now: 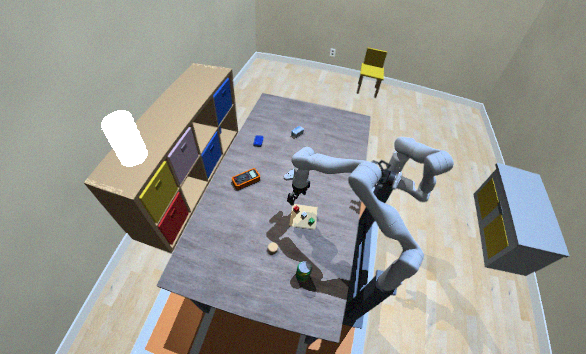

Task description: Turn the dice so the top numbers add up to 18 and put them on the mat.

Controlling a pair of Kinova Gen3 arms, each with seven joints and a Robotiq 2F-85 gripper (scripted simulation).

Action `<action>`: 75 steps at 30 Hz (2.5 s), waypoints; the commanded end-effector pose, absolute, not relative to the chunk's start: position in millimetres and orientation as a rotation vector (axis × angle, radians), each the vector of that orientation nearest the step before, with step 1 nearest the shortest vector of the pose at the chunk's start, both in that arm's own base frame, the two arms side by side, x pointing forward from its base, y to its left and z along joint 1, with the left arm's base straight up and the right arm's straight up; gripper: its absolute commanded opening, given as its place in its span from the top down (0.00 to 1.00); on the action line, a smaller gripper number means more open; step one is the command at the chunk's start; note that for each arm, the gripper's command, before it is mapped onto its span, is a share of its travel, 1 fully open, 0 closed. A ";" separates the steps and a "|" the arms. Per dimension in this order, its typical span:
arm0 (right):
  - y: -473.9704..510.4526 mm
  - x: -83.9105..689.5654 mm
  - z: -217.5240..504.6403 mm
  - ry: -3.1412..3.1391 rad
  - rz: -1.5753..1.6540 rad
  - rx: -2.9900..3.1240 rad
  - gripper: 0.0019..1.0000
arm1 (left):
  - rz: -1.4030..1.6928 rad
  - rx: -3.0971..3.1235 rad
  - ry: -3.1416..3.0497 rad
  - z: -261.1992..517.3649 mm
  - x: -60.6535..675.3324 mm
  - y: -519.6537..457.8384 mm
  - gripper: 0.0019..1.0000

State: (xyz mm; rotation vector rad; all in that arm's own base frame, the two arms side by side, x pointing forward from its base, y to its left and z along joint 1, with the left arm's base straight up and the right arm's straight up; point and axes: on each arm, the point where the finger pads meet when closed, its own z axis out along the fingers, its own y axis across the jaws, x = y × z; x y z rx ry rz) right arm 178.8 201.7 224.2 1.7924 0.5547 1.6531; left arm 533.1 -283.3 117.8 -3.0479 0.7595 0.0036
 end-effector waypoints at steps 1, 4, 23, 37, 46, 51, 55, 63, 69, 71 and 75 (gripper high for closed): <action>201.7 178.9 224.7 0.554 1.654 1.793 0.00 | 0.000 -3.048 0.760 127.0 533.6 -283.5 0.00; 201.7 178.9 224.7 0.554 1.654 1.793 0.00 | 0.000 -3.048 0.760 139.3 533.6 -283.5 0.00; 201.7 178.9 224.7 0.554 1.654 1.793 0.00 | 0.000 -3.048 0.760 199.8 533.6 -283.5 0.00; 201.7 178.9 224.7 0.554 1.654 1.793 0.00 | 0.000 -3.048 0.760 200.0 533.6 -283.5 0.00; 201.7 178.9 224.7 0.554 1.654 1.793 0.00 | 0.000 -3.048 0.760 200.0 533.6 -283.5 0.00; 201.7 178.9 224.7 0.554 1.654 1.793 0.00 | 0.000 -3.048 0.760 200.0 533.6 -283.5 0.00; 201.7 178.9 224.7 0.554 1.654 1.793 0.00 | 0.000 -3.048 0.760 200.0 533.6 -283.5 0.00; 201.7 178.9 224.7 0.554 1.654 1.793 0.00 | 0.000 -3.048 0.760 200.0 533.6 -283.5 0.00; 201.7 178.9 224.7 0.554 1.654 1.793 0.00 | 0.000 -3.048 0.760 200.0 533.6 -283.5 0.00; 201.7 178.9 224.7 0.554 1.654 1.793 0.00 | 0.000 -3.048 0.760 200.0 533.6 -283.5 0.00; 201.7 178.9 224.7 0.554 1.654 1.793 0.00 | 0.000 -3.048 0.760 200.0 533.6 -283.5 0.00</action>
